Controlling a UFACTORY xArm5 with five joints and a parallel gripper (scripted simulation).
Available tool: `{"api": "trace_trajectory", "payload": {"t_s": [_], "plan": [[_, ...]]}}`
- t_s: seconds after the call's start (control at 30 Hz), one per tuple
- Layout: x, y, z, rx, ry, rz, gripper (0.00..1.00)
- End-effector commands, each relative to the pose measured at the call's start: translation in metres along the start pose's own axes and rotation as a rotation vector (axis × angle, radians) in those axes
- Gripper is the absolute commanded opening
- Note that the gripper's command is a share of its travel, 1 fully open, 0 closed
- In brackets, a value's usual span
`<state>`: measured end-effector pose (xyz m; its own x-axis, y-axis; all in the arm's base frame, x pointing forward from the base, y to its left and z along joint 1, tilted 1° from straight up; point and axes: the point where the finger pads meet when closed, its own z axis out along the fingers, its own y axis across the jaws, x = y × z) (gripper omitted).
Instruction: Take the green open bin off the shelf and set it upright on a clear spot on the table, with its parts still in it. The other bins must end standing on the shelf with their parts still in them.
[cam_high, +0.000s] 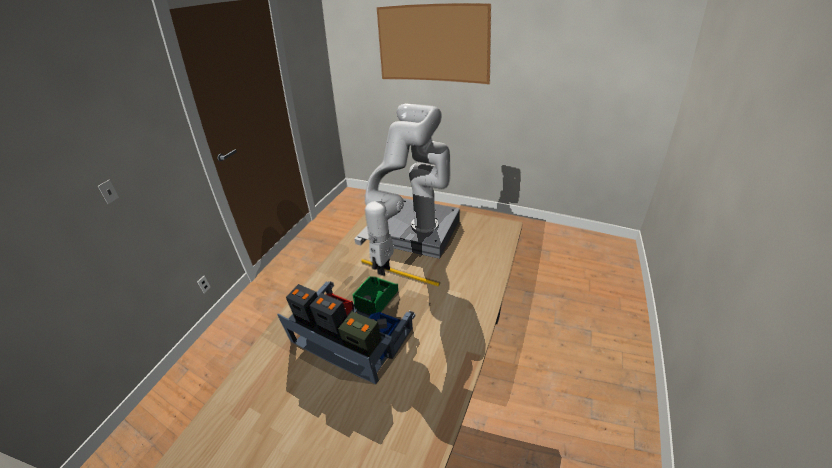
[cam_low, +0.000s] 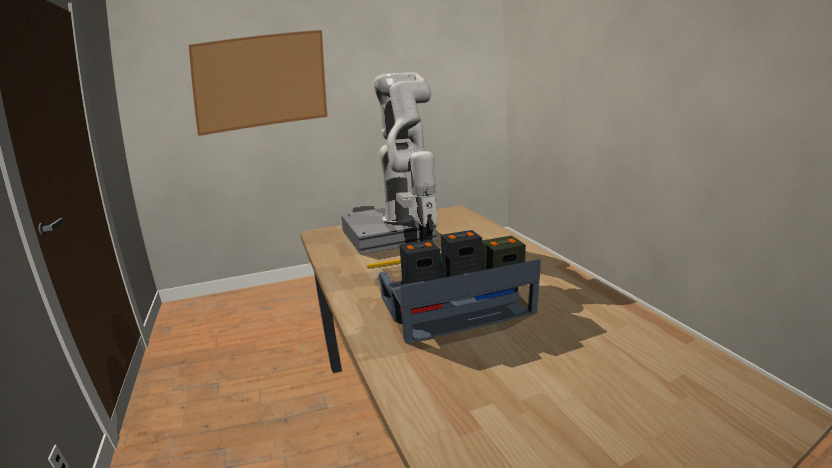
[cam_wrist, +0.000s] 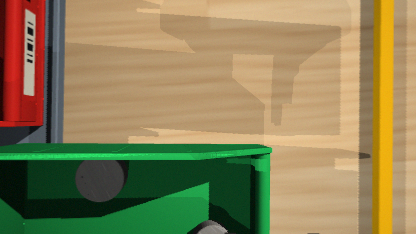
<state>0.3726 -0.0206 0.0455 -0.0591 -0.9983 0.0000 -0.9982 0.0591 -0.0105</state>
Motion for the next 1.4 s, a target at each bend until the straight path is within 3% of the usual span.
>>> {"api": "trace_trajectory", "payload": {"t_s": [0.0, 1.37], "plan": [[0.000, -0.013, -0.004, 0.003, -0.004, 0.000, 0.34], [0.000, -0.091, -0.026, 0.003, -0.004, 0.000, 0.34]]}}
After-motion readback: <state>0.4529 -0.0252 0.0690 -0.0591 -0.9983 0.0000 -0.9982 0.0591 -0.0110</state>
